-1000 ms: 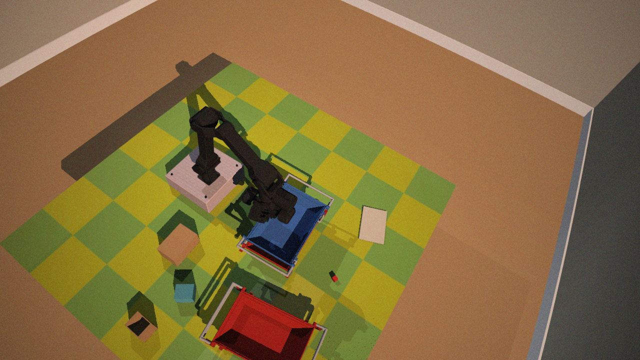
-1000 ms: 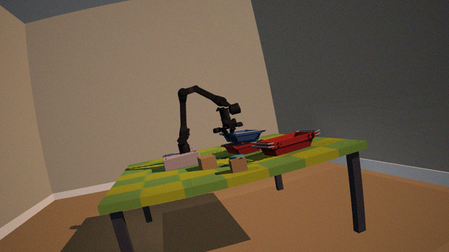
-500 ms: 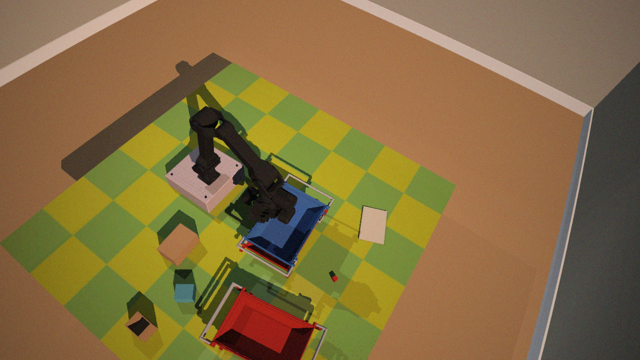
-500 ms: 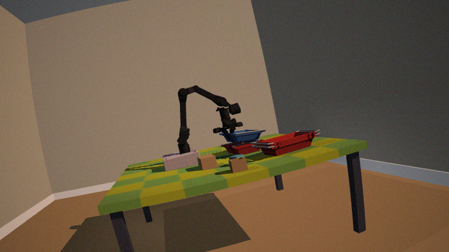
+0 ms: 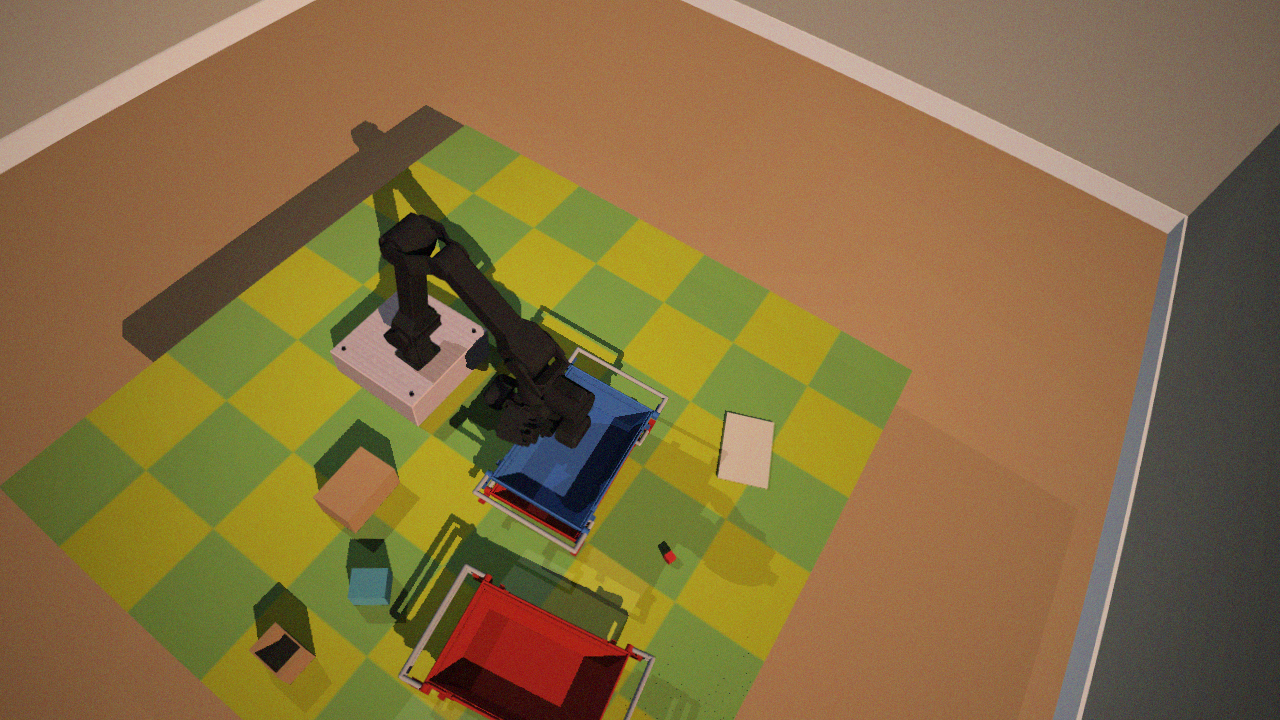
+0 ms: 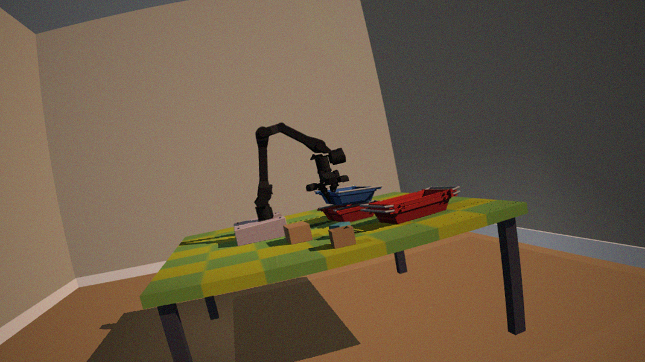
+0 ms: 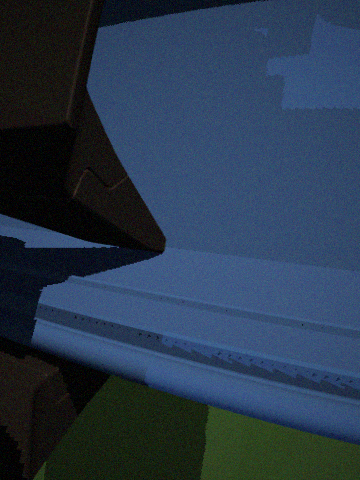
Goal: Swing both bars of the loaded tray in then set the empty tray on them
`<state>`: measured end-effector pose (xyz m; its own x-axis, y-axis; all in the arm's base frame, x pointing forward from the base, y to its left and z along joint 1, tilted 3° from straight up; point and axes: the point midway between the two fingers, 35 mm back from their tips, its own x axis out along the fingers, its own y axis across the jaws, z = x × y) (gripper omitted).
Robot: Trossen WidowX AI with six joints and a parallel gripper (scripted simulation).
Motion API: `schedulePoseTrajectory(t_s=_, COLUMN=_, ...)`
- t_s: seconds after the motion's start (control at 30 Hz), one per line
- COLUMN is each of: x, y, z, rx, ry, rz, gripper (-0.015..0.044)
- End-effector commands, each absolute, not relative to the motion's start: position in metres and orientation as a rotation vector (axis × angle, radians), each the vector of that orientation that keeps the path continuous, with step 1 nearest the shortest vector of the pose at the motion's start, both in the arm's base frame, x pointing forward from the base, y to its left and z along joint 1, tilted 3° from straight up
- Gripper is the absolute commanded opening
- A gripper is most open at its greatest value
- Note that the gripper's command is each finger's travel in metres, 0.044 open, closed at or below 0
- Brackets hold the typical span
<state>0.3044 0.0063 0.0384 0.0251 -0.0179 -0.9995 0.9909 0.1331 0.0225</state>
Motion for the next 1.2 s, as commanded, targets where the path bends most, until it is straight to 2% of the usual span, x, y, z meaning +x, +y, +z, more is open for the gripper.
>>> schedulePoseTrajectory(t_s=0.0, x=0.2948, y=0.0049, z=0.0298, rx=1.084, ry=1.267, rz=-1.135, gripper=0.0)
schedulePoseTrajectory(t_s=0.37, x=0.2948, y=0.0049, z=0.0298, rx=1.084, ry=1.267, rz=-1.135, gripper=0.0)
schedulePoseTrajectory(t_s=1.17, x=0.2948, y=0.0049, z=0.0298, rx=1.084, ry=1.267, rz=-1.135, gripper=0.0352)
